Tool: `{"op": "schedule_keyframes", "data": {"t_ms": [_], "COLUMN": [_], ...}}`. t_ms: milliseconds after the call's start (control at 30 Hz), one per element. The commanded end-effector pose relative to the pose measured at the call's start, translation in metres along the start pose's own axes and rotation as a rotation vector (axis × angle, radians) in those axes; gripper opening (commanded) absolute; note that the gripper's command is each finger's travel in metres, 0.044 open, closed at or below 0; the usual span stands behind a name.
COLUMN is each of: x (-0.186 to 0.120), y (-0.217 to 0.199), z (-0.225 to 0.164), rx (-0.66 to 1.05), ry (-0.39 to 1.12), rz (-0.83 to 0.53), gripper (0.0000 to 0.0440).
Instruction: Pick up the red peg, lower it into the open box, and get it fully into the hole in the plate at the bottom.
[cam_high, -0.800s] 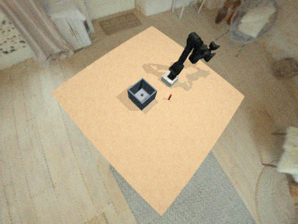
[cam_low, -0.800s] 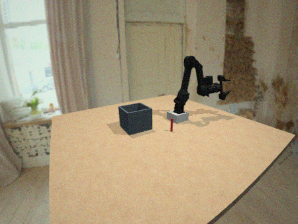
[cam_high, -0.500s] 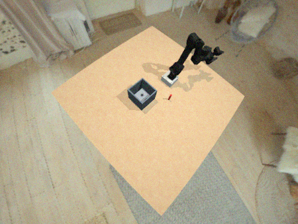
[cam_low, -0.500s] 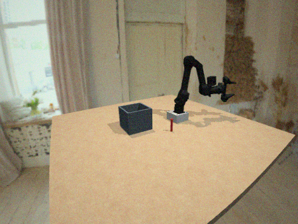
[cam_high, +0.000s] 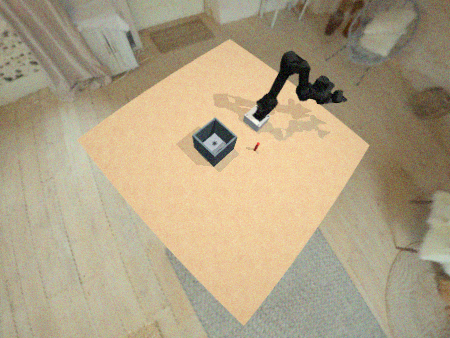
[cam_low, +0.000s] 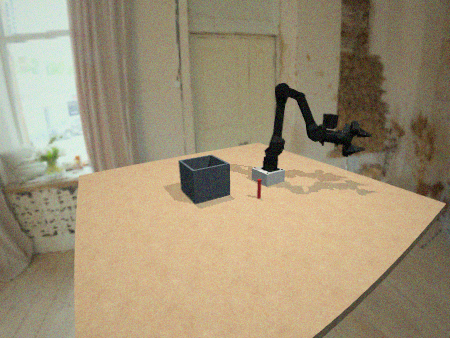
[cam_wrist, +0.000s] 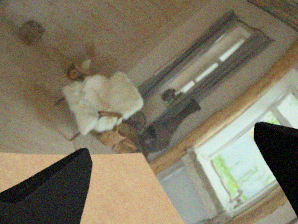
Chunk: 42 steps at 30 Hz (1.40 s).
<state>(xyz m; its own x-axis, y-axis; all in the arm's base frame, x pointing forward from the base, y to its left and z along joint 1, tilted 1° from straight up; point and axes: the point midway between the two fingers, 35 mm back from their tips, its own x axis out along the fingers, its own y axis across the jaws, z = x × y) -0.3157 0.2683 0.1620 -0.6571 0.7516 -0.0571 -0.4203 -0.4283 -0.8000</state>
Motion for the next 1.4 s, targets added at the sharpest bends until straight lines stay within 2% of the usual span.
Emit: {"op": "schedule_keyframes", "data": {"t_ms": [0, 333, 667, 1000, 1367], "x": [0.004, 0.009, -0.002, -0.028, -0.072], "y": [-0.012, -0.052, -0.092, -0.129, -0.159], "z": [-0.015, -0.077, -0.139, -0.196, -0.253], "rx": [0.076, 0.346, 0.613, 0.872, 1.147], "ry": [0.058, 0.269, 0.461, 0.631, 0.802], "rz": [-0.016, -0.088, -0.210, -0.373, -0.585], "gripper": [0.0440, 0.0440, 0.0440, 0.0440, 0.0440]}}
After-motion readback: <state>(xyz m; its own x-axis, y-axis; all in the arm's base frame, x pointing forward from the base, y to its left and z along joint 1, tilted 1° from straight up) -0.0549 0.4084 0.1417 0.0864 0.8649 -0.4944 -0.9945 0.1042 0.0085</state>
